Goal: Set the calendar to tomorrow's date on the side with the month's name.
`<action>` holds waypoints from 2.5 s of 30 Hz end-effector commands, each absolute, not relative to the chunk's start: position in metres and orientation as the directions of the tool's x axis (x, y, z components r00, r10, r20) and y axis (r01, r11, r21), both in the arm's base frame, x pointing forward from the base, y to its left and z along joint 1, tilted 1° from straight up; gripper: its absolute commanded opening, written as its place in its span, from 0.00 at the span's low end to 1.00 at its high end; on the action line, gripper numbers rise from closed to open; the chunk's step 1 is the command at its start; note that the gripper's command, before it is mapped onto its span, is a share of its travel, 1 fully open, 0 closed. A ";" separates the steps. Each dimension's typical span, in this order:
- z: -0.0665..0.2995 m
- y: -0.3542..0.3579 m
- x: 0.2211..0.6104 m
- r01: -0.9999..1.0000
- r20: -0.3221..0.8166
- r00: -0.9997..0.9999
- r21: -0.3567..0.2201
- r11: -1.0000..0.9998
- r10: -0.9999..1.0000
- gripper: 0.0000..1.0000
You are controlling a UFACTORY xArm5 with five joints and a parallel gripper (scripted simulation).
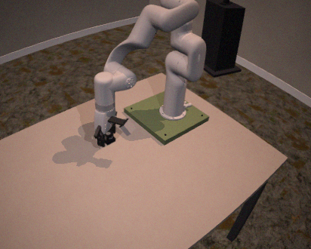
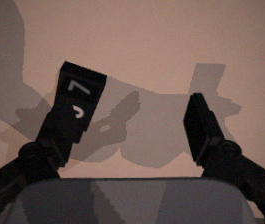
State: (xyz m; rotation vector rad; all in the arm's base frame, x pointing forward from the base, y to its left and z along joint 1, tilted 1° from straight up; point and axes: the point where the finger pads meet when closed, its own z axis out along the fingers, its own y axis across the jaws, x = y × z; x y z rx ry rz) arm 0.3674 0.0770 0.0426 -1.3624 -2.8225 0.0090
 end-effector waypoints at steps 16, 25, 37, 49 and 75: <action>0.044 0.060 0.374 0.972 0.000 -0.233 -0.006 0.233 0.972 1.00; 0.044 0.050 0.376 0.991 0.000 -0.132 -0.006 0.132 0.991 1.00; 0.044 0.038 0.380 0.997 -0.001 0.080 -0.005 -0.080 0.997 1.00; 0.044 0.025 0.383 0.945 -0.002 0.326 -0.005 -0.326 0.945 1.00; 0.044 0.002 0.390 0.656 -0.003 0.755 -0.003 -0.755 0.656 1.00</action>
